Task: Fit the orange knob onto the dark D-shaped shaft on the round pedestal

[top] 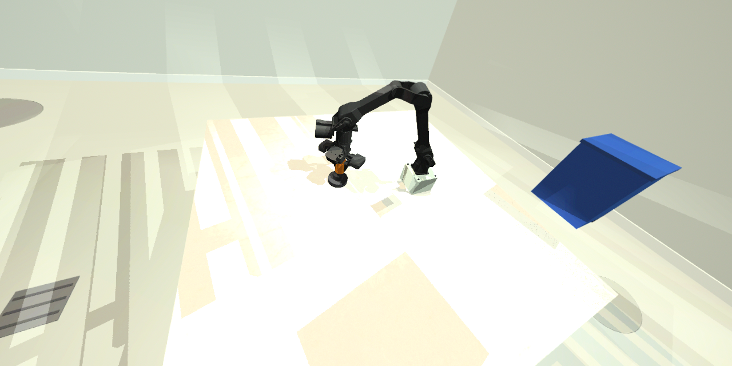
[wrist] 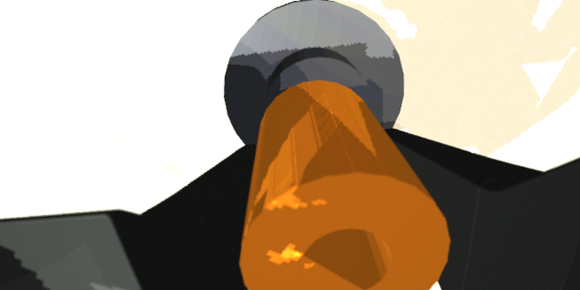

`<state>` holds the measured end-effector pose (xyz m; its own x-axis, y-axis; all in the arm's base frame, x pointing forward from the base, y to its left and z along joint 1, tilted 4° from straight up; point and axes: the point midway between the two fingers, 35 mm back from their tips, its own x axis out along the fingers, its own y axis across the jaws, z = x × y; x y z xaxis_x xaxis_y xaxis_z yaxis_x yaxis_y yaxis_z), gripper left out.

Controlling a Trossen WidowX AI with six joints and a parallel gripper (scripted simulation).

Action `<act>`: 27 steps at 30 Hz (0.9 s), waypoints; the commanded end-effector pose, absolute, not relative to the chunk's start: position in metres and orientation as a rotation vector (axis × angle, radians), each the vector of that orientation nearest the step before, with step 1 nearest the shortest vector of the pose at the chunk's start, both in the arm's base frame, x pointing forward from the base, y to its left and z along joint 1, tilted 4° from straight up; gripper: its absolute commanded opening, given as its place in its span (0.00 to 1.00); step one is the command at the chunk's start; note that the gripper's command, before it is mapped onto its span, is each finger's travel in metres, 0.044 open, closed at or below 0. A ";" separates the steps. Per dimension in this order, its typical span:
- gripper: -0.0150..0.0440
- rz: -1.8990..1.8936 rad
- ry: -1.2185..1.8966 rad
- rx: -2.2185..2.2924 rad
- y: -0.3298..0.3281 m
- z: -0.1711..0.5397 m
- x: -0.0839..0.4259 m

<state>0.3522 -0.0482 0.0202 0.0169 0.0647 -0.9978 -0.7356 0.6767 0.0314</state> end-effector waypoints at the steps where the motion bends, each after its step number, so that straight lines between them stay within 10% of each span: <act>1: 0.25 0.684 1.417 -0.608 -0.049 0.024 0.357; 27: 0.25 0.839 1.355 -0.771 -0.048 0.025 0.352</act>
<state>0.3531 -0.0486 0.0220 0.0207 0.0641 -0.9977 -0.8401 0.5421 0.0174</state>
